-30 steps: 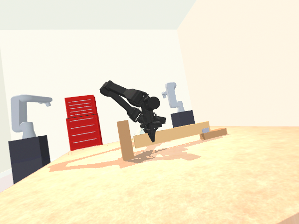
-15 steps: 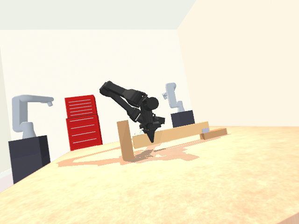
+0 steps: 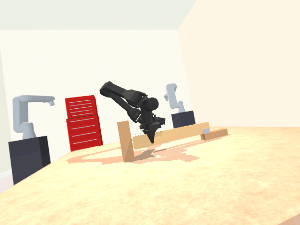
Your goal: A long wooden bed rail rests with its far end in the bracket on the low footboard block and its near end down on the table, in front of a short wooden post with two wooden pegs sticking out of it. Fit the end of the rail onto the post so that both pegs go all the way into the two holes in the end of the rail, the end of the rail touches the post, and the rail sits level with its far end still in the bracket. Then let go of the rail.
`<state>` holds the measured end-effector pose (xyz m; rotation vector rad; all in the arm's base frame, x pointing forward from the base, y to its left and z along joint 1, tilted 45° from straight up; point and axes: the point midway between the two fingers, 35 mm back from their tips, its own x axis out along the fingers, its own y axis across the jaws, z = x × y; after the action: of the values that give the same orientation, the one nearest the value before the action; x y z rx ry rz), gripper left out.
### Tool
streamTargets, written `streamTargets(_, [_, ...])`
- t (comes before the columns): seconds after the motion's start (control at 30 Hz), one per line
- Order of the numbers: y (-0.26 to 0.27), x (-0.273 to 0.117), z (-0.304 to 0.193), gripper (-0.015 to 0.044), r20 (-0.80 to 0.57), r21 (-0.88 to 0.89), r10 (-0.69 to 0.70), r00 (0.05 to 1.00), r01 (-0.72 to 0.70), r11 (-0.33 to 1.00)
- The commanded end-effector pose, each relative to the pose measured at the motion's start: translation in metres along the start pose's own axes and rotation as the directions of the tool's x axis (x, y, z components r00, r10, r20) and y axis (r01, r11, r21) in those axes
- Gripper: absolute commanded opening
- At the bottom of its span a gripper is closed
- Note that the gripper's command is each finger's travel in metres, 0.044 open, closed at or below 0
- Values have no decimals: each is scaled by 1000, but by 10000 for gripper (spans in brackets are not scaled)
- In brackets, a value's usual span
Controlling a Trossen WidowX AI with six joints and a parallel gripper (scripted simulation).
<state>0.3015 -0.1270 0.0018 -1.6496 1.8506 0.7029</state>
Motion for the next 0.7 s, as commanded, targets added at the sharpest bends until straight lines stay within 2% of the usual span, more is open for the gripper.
streamTargets(0.0, [-1,-2,-4,0,-6,-2,-2,1000,2,1000])
streamTargets(0.67, [-1,-4,-2,0,-6,-2,-2,1000,2,1000])
